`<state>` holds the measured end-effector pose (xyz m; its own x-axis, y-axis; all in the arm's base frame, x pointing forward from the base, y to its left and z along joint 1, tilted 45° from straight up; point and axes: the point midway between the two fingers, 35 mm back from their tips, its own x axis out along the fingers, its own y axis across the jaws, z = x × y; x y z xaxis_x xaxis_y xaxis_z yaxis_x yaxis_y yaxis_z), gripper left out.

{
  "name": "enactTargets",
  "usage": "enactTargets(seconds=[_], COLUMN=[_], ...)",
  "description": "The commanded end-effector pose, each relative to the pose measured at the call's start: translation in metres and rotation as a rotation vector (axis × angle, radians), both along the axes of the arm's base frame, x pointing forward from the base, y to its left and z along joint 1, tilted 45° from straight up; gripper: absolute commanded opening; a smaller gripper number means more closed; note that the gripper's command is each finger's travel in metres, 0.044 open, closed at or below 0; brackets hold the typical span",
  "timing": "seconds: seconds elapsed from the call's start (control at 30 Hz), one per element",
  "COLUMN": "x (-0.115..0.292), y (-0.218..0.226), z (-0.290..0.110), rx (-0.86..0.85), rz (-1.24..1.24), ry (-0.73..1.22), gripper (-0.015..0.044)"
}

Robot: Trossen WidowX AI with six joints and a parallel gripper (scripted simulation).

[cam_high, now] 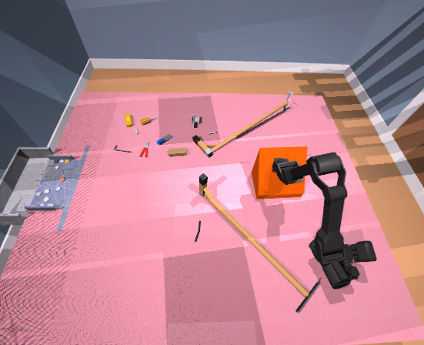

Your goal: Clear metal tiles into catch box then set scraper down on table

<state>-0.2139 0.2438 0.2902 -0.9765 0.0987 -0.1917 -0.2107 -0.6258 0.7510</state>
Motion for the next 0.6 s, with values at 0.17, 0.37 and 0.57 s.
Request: enactTargets(seconds=[0.17, 0.37, 0.57], x=[0.022, 0.038, 0.055], y=[0.026, 0.040, 0.054], z=[0.001, 0.000, 0.000], rx=[0.007, 0.006, 0.004], rz=[-0.101, -0.165, -0.229], ry=[-0.017, -0.027, -0.037], gripper=[0.0000, 0.0000, 0.0000])
